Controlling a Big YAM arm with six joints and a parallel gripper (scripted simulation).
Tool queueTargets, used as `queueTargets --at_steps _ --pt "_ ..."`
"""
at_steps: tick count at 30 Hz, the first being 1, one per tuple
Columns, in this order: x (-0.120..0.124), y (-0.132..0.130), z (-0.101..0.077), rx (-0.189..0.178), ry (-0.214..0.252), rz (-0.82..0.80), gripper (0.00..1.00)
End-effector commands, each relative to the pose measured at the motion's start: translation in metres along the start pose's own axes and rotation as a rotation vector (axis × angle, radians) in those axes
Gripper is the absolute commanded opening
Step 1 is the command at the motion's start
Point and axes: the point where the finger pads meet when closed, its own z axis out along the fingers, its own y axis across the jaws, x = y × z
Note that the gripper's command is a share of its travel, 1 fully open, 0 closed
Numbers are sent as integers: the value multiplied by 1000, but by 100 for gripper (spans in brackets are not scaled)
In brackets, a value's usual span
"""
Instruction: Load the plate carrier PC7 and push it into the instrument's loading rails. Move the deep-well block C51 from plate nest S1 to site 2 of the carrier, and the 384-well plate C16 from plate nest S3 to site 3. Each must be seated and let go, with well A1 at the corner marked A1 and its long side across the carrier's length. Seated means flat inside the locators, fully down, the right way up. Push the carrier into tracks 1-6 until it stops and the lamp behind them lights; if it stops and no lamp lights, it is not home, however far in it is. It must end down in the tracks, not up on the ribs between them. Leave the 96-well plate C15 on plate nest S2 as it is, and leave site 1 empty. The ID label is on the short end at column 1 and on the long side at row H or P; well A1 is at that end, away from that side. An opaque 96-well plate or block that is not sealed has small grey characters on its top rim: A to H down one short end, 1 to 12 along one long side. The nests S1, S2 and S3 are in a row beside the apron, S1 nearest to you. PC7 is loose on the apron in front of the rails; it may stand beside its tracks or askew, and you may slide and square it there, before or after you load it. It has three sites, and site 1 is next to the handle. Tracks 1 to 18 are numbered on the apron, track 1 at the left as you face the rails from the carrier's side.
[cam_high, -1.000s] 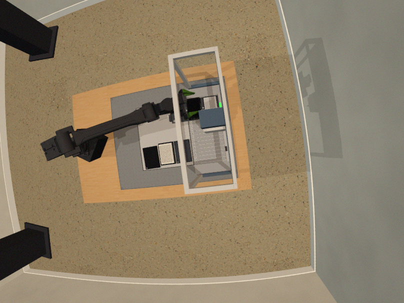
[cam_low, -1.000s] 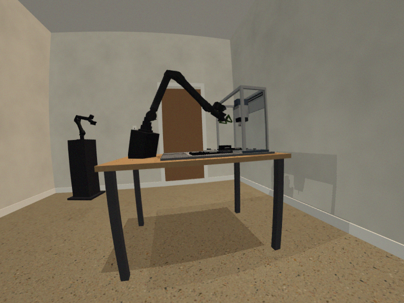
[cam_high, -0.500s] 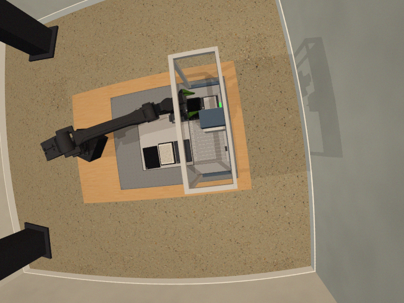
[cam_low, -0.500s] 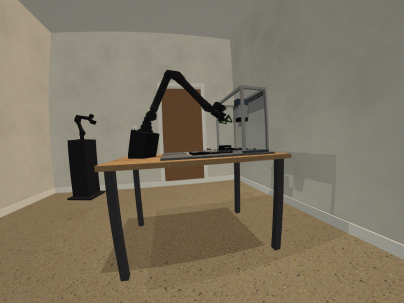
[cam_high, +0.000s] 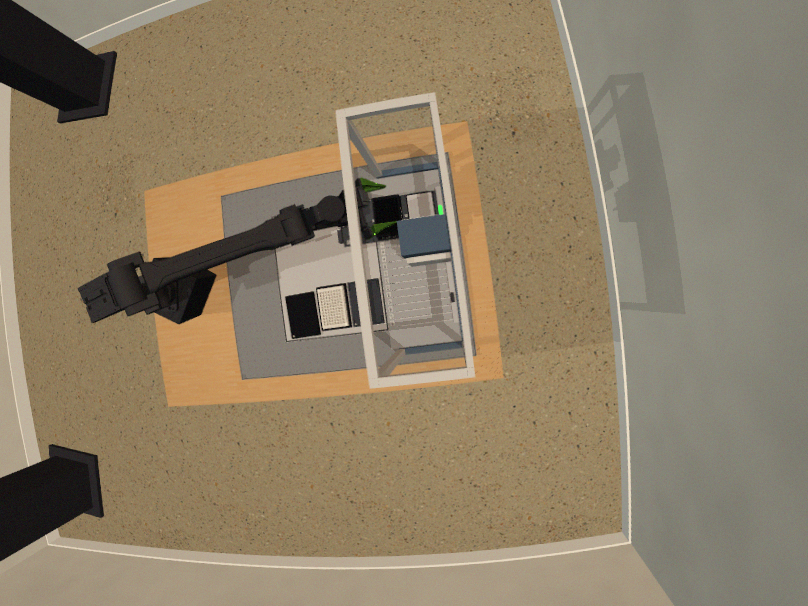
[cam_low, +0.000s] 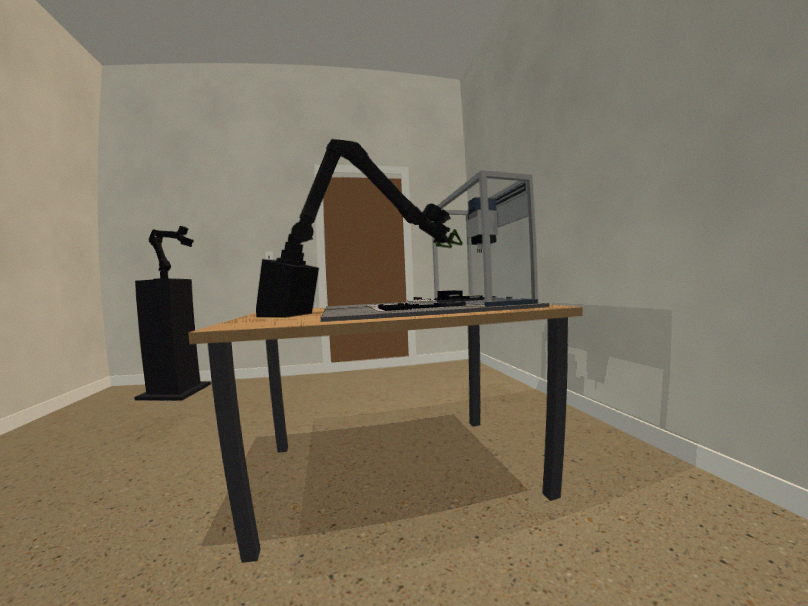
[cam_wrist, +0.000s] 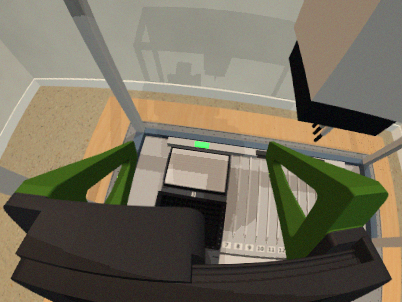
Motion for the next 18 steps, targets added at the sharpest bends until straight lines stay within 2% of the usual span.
queueTargets --at_steps 1,18 --pt "-30 8 -22 -8 -68 4 100" --pt "4 21 -71 -9 -64 16 100"
